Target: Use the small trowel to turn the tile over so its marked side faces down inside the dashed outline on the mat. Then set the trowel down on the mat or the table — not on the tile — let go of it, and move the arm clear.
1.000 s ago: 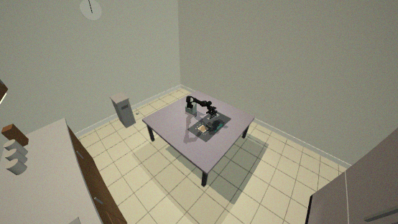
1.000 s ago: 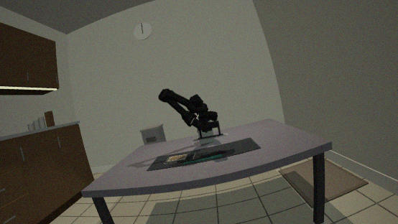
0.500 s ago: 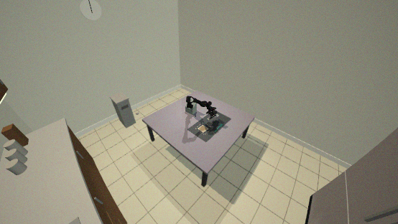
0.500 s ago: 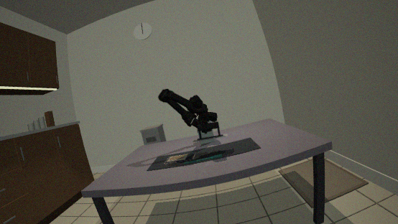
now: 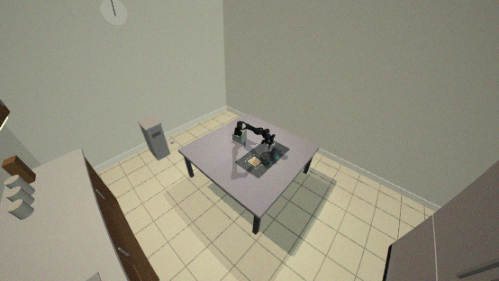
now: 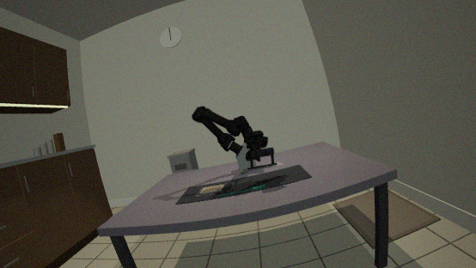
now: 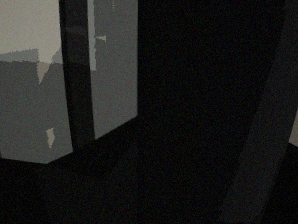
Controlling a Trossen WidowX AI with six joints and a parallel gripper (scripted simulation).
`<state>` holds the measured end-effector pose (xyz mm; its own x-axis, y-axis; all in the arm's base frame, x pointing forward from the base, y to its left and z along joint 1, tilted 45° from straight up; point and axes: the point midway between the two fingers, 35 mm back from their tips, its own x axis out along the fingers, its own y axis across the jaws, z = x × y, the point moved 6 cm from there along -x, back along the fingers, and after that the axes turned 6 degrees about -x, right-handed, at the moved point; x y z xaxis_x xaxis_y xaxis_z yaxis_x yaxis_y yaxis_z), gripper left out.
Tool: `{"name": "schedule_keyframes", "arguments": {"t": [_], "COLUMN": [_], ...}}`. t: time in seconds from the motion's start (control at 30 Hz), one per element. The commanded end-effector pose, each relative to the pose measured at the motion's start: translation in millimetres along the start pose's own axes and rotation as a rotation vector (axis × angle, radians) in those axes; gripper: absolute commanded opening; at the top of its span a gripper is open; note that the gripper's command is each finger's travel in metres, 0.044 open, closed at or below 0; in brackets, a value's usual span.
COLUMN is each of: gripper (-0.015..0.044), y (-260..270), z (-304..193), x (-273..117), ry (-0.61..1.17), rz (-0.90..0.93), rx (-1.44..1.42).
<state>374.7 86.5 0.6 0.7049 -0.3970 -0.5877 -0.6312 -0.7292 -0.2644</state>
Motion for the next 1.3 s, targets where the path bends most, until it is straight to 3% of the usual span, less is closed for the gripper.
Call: {"name": "schedule_keyframes", "arguments": {"t": [0.0, 0.97, 1.27], "gripper": [0.0000, 0.0000, 0.0000], "y": [-13.3, -31.1, -31.1], "z": [11.0, 101.2, 103.0], "x": [8.6, 54.6, 55.1], "ry": [-0.093, -0.805, -0.821], "rz": [-0.027, -0.202, -0.208], "rx": [-0.101, -0.676, -0.685]}}
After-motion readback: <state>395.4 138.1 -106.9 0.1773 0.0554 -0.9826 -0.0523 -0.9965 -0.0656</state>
